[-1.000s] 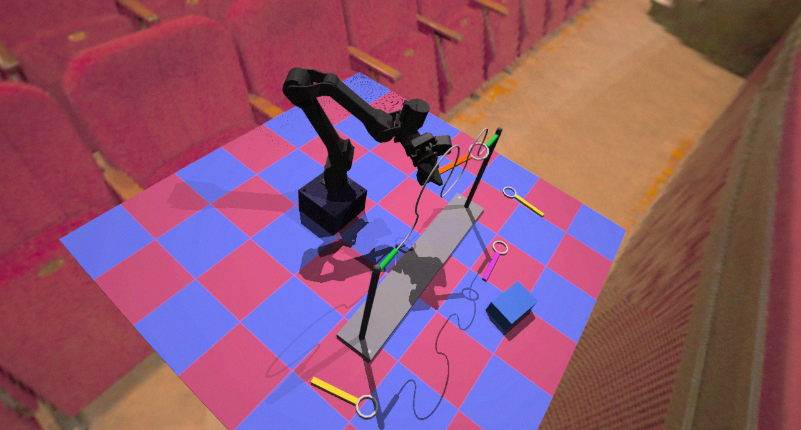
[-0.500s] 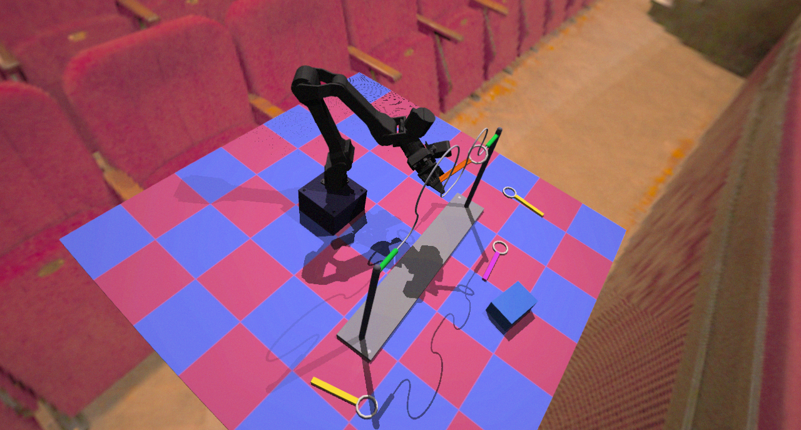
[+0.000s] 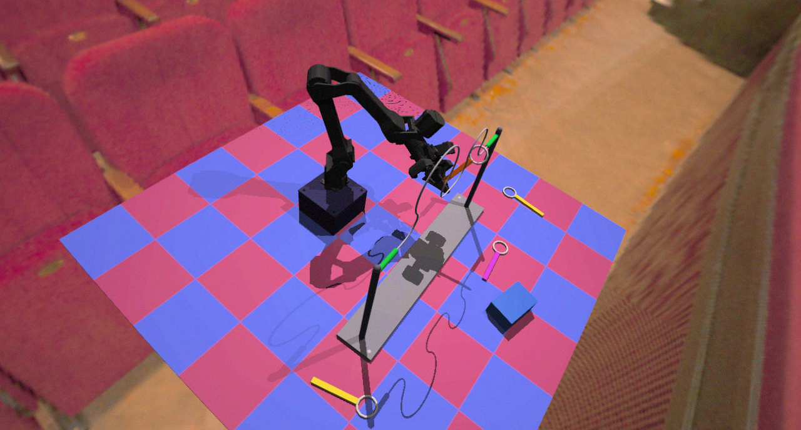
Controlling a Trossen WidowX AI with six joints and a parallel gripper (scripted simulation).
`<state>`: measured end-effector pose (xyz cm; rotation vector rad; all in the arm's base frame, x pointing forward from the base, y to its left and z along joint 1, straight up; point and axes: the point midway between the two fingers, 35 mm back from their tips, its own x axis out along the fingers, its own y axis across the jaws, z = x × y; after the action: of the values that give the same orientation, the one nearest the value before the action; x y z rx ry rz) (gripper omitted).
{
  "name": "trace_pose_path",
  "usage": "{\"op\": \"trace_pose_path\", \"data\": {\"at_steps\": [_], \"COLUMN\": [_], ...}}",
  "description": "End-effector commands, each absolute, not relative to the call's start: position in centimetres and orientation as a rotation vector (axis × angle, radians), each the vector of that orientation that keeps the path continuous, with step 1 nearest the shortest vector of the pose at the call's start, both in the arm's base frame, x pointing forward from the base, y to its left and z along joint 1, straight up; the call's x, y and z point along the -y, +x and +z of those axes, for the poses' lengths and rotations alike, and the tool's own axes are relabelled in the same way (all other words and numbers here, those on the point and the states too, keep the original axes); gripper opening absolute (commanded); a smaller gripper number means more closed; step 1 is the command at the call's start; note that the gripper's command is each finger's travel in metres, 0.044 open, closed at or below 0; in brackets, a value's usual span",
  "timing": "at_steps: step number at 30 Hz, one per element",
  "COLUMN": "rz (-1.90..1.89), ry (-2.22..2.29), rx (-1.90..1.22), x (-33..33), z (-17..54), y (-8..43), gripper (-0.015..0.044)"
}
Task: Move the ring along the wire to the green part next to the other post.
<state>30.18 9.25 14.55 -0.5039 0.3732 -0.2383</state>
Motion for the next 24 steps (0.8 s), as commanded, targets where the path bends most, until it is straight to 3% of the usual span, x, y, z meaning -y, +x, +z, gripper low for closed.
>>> {"op": "trace_pose_path", "data": {"at_steps": [1, 24], "rz": [-0.215, -0.136], "ry": [-0.409, -0.050], "rx": [-0.384, -0.411], "x": [-10.8, -17.3], "z": [13.9, 12.7], "y": [30.3, 30.3], "gripper": [-0.0150, -0.0150]}}
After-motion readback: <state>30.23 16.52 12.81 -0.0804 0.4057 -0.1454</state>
